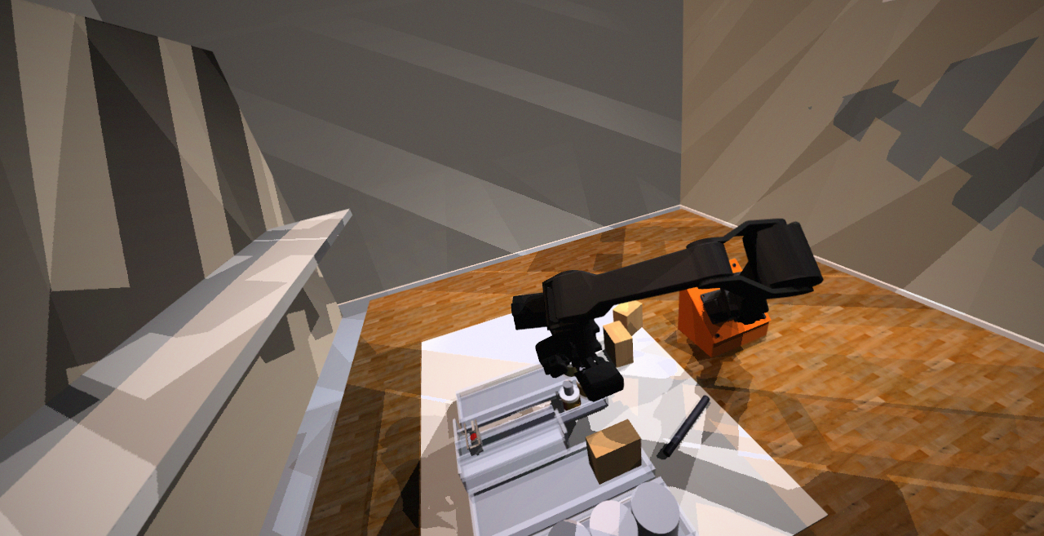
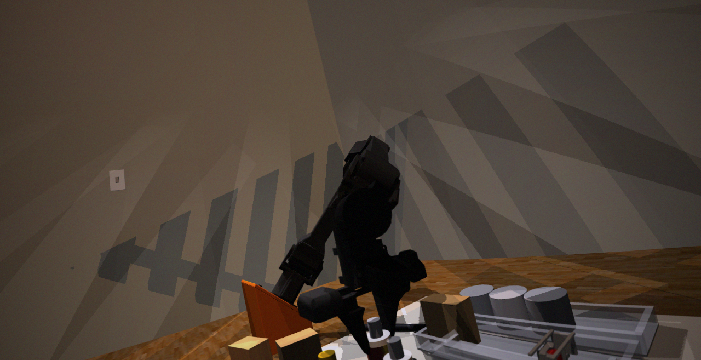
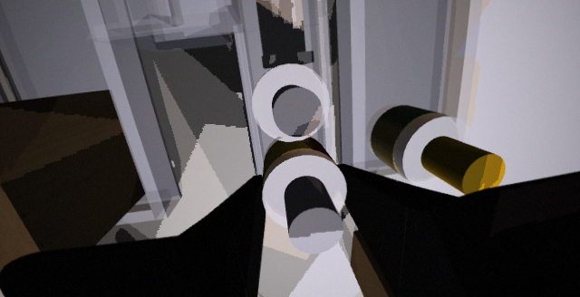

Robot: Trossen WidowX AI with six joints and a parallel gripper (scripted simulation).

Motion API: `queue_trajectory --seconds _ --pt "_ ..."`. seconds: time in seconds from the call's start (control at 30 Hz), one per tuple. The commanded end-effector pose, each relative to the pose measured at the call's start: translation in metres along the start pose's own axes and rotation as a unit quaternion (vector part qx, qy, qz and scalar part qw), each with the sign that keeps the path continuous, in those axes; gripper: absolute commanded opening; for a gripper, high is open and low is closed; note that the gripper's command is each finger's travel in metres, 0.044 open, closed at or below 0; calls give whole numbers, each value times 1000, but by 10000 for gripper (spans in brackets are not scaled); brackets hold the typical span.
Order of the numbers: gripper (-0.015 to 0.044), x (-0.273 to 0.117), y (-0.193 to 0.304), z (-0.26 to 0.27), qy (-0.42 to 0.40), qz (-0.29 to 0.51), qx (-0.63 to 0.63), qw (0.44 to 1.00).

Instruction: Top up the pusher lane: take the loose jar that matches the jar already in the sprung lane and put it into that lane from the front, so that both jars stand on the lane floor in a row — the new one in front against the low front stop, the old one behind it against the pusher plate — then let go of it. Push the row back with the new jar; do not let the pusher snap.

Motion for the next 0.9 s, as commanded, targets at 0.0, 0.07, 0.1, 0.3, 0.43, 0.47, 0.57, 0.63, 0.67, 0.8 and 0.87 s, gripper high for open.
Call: queue_trajectory --seconds 0.0,0.07,0.1,0.3,0.43,0.47,0.57,0.63,0.67,0.8,0.87 --pt "0 0 -5 1 -3 -9 -4 1000" --pt "0 0 -5 1 -3 -9 -4 1000" --pt "0 1 -5 1 -3 -9 -4 1000" --pt "0 2 -5 1 -3 -9 -4 1000" --pt "0 4 -5 1 -3 -9 -4 1000" --pt "0 4 -5 1 -3 -9 -4 1000" --pt "0 5 -5 1 -3 -9 -4 1000" --pt "0 6 -5 1 -3 -9 -4 1000" --pt "0 6 -5 1 -3 -9 -4 1000" --pt "0 7 -4 1 -3 -9 -4 1000" --pt "0 8 -4 1 -4 -9 -4 1000"
Point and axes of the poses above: the point midway between the two fingers, 35 mm back from their tips, its own x axis out along the fingers, its own z axis across the jaws, y = z × x, the point moved 4 cm from there along -x, back along the fingers, and after that the axes turned 1 degree about -x, right-handed, at the moved point
